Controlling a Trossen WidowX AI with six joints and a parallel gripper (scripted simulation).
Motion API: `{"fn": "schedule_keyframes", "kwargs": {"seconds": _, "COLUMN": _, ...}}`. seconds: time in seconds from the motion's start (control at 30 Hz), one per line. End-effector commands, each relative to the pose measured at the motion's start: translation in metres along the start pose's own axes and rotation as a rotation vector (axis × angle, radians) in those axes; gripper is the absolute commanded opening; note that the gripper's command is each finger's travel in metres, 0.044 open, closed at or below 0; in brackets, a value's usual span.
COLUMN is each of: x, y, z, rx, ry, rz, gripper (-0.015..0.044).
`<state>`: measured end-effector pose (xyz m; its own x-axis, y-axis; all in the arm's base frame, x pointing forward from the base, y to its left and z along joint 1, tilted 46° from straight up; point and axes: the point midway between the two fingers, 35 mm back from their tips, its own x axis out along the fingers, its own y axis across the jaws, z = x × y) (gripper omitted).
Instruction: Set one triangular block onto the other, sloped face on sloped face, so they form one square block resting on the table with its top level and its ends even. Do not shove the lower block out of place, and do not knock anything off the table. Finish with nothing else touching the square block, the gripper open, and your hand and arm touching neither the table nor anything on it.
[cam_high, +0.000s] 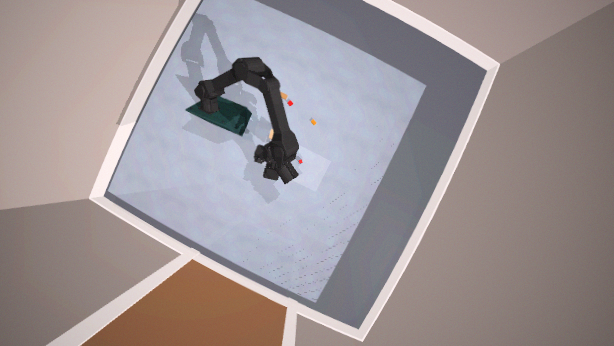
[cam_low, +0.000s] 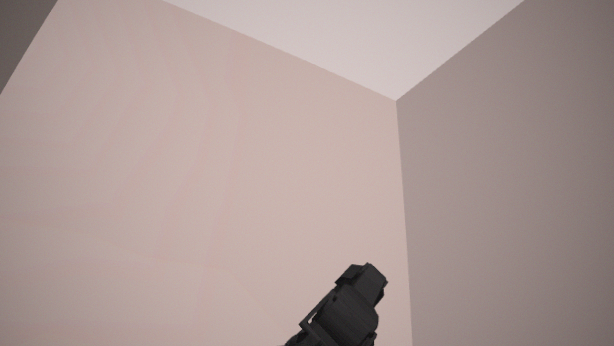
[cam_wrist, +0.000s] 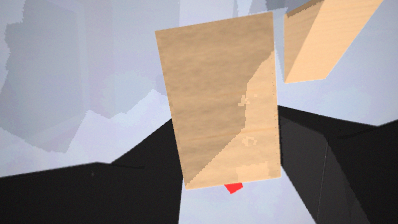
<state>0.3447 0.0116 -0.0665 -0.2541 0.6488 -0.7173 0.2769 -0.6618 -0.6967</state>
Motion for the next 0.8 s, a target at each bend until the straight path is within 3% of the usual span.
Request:
{"fn": "schedule_keyframes", "kwargs": {"seconds": 0.0, "x": 0.000, "y": 0.002, "z": -0.001, "rx": 0.037, "ry": 0.007, "rz": -0.008, "gripper": 0.0000}}
{"fn": "schedule_keyframes", "kwargs": {"seconds": 0.77, "x": -0.051, "y": -0.079, "z": -0.026, "rx": 0.038, "ry": 0.007, "rz": -0.009, "gripper": 0.0000}}
